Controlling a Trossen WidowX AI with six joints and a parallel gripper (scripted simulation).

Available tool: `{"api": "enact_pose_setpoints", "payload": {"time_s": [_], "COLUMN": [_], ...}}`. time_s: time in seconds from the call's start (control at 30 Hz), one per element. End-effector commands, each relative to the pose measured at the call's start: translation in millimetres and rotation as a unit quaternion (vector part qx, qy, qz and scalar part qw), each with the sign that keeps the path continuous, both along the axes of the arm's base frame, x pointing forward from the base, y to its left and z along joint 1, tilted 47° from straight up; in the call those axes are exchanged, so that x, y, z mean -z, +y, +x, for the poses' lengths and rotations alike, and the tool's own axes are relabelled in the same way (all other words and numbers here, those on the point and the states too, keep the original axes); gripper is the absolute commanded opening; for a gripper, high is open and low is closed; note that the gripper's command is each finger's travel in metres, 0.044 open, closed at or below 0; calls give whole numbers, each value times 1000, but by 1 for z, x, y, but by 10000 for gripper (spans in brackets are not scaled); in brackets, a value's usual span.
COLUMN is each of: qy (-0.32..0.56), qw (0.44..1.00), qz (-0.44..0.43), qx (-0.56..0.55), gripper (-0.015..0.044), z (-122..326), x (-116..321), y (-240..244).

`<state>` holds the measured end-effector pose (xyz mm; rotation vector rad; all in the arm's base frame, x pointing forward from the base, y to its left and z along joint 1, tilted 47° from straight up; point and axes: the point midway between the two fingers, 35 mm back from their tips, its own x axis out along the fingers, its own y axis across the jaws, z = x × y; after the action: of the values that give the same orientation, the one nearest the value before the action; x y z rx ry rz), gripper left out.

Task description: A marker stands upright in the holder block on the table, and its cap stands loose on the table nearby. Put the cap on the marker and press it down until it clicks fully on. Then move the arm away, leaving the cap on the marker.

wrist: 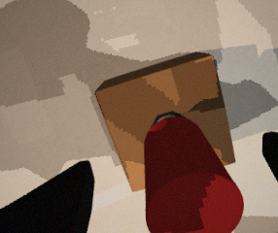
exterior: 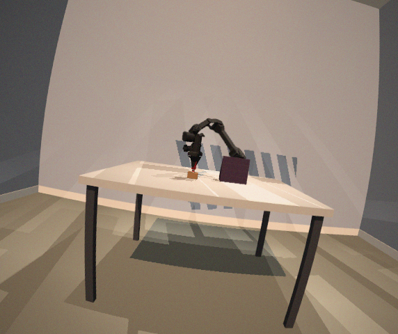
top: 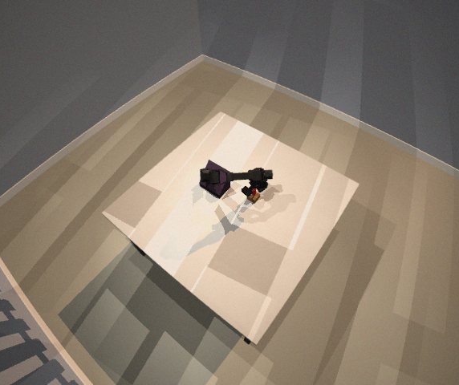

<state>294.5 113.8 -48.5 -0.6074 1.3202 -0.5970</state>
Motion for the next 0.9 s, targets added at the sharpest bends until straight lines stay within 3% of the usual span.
{"api": "enact_pose_setpoints", "payload": {"time_s": [0.0,0.23,0.37,0.53,0.87], "qy": [0,1,1,53,53], "qw": [1000,1000,1000,997,997], "qz": [0,2,1,-11,-11], "qx": [0,0,0,-54,-54], "gripper": [440,440,440,309,46], "z": [0,-11,-12,-11,-11], "x": [0,-50,-52,-45,-45], "y": [0,52,54,47,47]}}
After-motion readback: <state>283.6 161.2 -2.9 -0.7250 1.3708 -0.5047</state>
